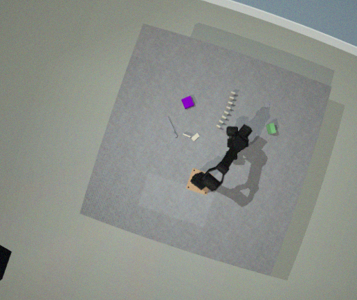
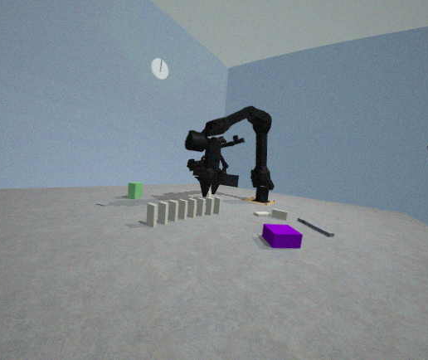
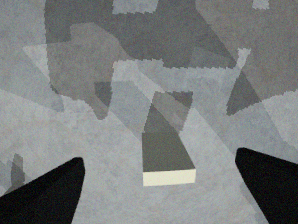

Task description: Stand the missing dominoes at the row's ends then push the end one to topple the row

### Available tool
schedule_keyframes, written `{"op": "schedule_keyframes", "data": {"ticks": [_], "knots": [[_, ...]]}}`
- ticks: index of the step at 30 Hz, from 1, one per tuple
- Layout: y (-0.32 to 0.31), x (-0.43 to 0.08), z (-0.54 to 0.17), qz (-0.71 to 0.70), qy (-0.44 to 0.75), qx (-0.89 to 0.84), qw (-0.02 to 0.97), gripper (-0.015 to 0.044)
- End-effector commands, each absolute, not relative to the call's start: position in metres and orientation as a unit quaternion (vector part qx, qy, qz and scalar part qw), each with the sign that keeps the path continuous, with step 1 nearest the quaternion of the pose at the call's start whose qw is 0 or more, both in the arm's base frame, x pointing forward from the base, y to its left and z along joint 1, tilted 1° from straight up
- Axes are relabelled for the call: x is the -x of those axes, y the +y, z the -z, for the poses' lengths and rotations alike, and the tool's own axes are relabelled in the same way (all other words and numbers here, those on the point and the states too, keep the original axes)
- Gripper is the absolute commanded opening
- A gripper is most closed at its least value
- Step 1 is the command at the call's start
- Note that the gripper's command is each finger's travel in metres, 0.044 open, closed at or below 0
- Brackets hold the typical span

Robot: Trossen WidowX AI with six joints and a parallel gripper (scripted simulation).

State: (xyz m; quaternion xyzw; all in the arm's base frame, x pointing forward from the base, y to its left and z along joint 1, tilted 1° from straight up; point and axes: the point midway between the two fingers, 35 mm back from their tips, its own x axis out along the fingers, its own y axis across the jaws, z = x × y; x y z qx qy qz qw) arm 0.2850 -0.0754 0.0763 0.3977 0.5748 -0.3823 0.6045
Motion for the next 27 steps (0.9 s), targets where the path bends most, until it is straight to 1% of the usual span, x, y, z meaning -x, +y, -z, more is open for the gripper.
{"op": "schedule_keyframes", "data": {"ticks": [1,3,15,16,25,27], "knots": [[-0.0757,-0.2840,-0.0670,0.386,0.576,-0.397,0.601,0.0440],[-0.0757,-0.2840,-0.0659,0.386,0.576,-0.397,0.601,0.0440],[-0.0757,-0.2840,-0.0659,0.386,0.576,-0.397,0.601,0.0125],[-0.0757,-0.2840,-0.0659,0.386,0.576,-0.397,0.601,0.0107],[-0.0757,-0.2840,-0.0659,0.386,0.576,-0.397,0.601,0.0107],[-0.0762,-0.2859,-0.0747,0.386,0.576,-0.397,0.601,0.0107]]}}
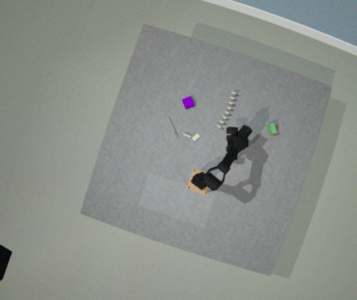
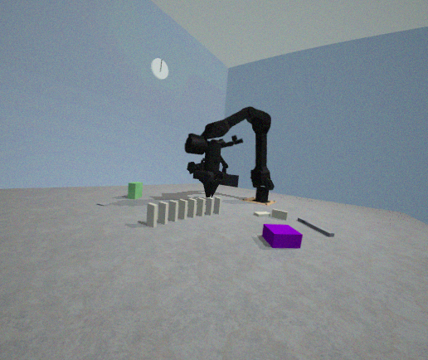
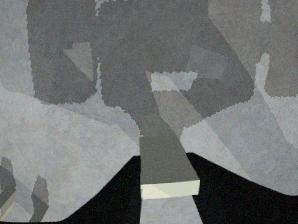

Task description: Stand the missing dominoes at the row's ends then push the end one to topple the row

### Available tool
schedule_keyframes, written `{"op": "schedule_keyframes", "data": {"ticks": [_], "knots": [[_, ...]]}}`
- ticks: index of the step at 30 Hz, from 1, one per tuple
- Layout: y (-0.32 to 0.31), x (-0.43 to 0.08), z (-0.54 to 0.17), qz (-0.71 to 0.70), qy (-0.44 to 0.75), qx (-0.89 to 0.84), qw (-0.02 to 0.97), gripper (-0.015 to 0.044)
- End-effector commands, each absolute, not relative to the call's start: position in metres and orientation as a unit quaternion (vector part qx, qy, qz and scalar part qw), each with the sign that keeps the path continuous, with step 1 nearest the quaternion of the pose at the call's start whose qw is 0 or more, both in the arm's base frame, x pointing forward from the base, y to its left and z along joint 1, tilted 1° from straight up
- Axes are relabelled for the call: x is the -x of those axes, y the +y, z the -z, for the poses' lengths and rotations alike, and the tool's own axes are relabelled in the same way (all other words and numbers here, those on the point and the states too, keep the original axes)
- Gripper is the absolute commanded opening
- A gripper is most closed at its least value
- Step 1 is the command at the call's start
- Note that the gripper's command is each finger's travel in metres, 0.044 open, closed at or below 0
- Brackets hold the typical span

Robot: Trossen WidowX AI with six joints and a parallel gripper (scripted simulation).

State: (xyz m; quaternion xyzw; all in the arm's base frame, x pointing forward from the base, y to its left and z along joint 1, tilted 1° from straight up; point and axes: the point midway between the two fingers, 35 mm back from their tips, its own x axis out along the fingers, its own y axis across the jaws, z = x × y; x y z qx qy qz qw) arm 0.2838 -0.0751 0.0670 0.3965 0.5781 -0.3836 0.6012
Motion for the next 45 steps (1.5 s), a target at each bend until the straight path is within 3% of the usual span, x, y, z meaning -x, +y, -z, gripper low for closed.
{"op": "schedule_keyframes", "data": {"ticks": [1,11,19,27,45], "knots": [[-0.077,-0.288,-0.086,0.386,0.576,-0.397,0.602,0.0107],[-0.074,-0.279,-0.203,0.383,0.577,-0.397,0.602,0.0107],[-0.067,-0.283,-0.203,0.359,0.593,-0.372,0.618,0.0107],[0.030,-0.315,-0.205,0.052,0.690,-0.057,0.719,0.0107],[0.033,-0.321,-0.183,0.045,0.691,-0.050,0.720,0.0107]]}}
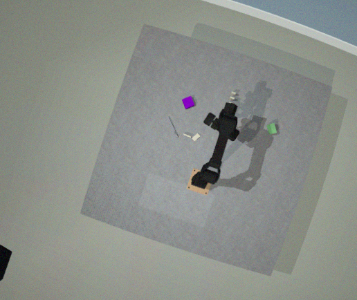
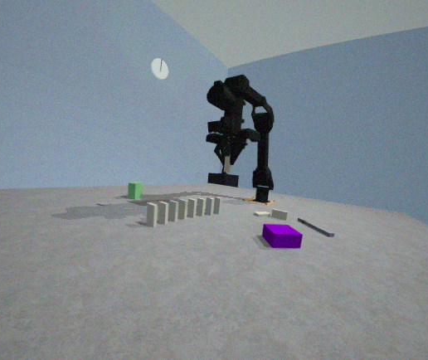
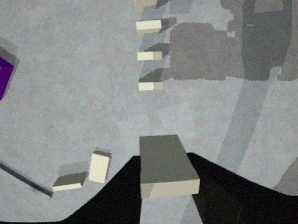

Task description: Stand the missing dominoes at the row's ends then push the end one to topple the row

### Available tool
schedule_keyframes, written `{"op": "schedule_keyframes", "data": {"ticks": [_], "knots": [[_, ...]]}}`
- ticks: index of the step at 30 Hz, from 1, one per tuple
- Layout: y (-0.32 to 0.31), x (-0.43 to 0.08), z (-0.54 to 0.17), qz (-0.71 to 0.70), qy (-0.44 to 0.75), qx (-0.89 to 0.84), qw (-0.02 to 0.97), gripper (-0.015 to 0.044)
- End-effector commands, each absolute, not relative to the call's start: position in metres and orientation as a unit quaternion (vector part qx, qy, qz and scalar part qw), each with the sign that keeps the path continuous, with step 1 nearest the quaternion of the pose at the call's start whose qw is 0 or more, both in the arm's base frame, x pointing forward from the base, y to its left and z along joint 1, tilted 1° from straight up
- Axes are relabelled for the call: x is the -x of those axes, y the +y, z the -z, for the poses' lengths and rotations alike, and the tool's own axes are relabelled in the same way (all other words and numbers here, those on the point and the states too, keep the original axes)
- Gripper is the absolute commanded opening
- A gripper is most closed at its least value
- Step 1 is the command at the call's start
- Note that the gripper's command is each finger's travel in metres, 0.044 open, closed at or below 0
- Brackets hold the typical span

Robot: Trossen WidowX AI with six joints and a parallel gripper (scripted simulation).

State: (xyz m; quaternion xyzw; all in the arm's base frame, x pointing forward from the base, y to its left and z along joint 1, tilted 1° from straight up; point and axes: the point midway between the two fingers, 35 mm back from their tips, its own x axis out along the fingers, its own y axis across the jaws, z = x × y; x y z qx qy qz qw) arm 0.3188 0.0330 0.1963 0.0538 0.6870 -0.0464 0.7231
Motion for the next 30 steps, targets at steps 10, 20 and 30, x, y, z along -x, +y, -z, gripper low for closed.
{"op": "schedule_keyframes", "data": {"ticks": [10,20,30], "knots": [[0.034,-0.326,-0.143,0.045,0.690,-0.050,0.720,0.0107],[0.034,-0.326,-0.102,0.045,0.691,-0.050,0.720,0.0107],[0.033,-0.321,-0.073,0.045,0.691,-0.050,0.720,0.0107]]}}
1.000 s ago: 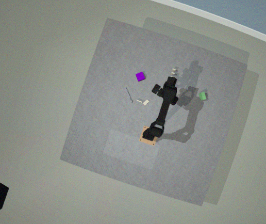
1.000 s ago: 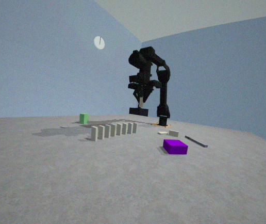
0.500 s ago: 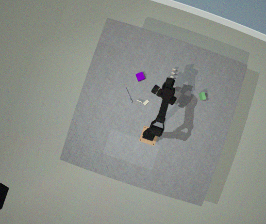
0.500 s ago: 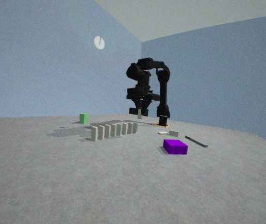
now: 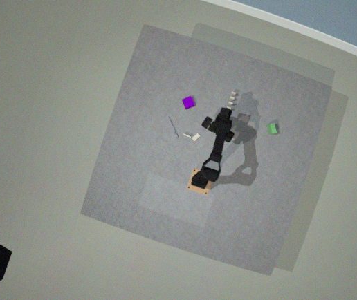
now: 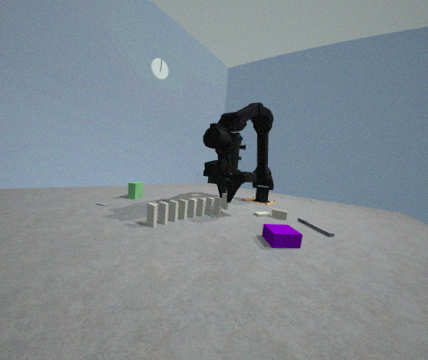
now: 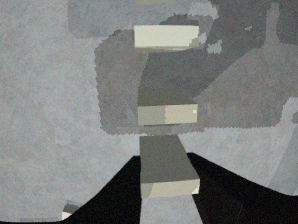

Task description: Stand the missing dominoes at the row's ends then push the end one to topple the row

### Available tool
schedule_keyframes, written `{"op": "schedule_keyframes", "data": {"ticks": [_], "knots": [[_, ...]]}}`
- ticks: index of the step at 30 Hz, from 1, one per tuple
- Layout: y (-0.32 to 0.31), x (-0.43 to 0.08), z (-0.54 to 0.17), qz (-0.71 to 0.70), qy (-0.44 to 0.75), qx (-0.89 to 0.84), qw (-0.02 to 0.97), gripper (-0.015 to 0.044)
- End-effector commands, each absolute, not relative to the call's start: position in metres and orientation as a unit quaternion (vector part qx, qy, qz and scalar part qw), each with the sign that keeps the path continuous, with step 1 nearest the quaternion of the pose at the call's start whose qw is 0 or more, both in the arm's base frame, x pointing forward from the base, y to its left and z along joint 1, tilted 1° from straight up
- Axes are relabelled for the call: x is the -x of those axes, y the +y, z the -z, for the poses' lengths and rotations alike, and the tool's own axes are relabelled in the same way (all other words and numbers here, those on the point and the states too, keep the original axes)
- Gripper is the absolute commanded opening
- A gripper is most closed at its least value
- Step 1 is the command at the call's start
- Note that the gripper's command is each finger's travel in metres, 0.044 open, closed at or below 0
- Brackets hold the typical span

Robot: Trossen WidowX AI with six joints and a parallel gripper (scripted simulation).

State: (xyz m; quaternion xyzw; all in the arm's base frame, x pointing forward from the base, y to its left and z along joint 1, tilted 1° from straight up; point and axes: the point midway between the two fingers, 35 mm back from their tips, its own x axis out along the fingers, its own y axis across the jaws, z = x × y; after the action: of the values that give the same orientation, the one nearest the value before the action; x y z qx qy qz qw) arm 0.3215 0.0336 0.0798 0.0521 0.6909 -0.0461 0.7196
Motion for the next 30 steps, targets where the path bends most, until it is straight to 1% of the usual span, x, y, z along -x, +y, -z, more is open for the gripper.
{"op": "schedule_keyframes", "data": {"ticks": [1,10,22,23,27,30], "knots": [[0.033,-0.321,-0.073,0.045,0.691,-0.050,0.720,0.0107],[0.033,-0.321,-0.073,0.045,0.691,-0.050,0.720,0.0107],[0.033,-0.321,-0.073,0.045,0.691,-0.050,0.720,0.0422],[0.033,-0.321,-0.073,0.045,0.691,-0.050,0.720,0.0440],[0.033,-0.323,-0.081,0.045,0.691,-0.050,0.720,0.0440],[0.034,-0.327,-0.119,0.045,0.690,-0.051,0.720,0.0440]]}}
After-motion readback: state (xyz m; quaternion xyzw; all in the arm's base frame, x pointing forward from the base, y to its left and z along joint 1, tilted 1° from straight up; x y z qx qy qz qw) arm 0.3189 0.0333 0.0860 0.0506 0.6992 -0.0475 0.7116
